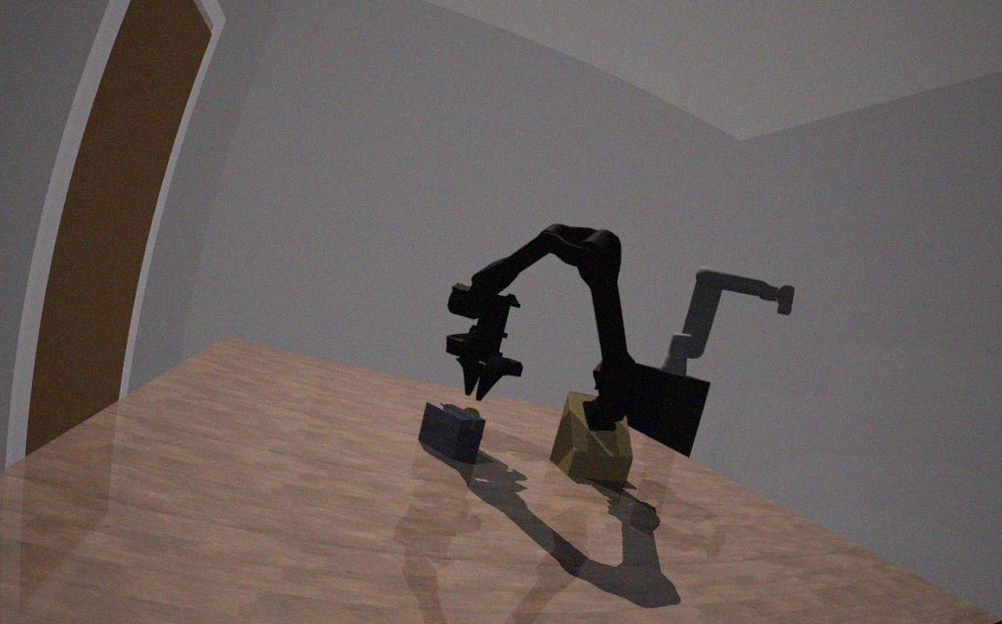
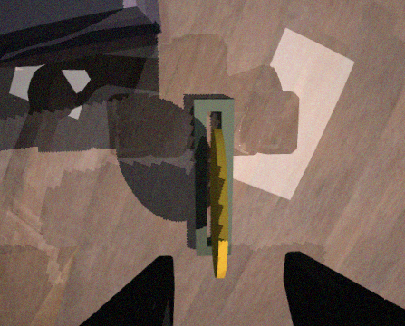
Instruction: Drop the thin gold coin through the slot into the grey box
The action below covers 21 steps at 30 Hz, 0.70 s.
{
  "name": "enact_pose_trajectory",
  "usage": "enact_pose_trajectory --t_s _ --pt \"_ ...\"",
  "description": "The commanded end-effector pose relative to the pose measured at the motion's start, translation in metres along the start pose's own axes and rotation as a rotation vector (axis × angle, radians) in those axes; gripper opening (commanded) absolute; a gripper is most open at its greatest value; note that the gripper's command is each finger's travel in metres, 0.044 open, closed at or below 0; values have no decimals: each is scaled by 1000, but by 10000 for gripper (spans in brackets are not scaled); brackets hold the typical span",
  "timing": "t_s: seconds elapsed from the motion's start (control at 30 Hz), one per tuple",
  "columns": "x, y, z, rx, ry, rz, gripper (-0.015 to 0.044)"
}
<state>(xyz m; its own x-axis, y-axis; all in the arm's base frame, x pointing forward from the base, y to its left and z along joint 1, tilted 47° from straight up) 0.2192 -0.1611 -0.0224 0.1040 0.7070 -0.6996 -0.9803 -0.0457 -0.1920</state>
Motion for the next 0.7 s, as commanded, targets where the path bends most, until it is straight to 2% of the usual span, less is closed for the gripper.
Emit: enact_pose_trajectory --t_s 0.0,0.67 --pt "6 1 0 9 -6 -4 161" --pt "38 0 -2 10 -4 -5 161"
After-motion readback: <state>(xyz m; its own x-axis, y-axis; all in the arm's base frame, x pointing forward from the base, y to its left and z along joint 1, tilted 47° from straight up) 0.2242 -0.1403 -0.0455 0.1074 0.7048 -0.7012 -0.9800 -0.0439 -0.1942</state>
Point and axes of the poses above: the point midway between the two fingers, 35 mm back from their tips, its own x axis out along the fingers, its own z axis across the jaws, y = z × x, the point moved 7 cm from there along -x, back along the fingers, and after that the axes turned 10 degrees about x, right-handed, at the moved point
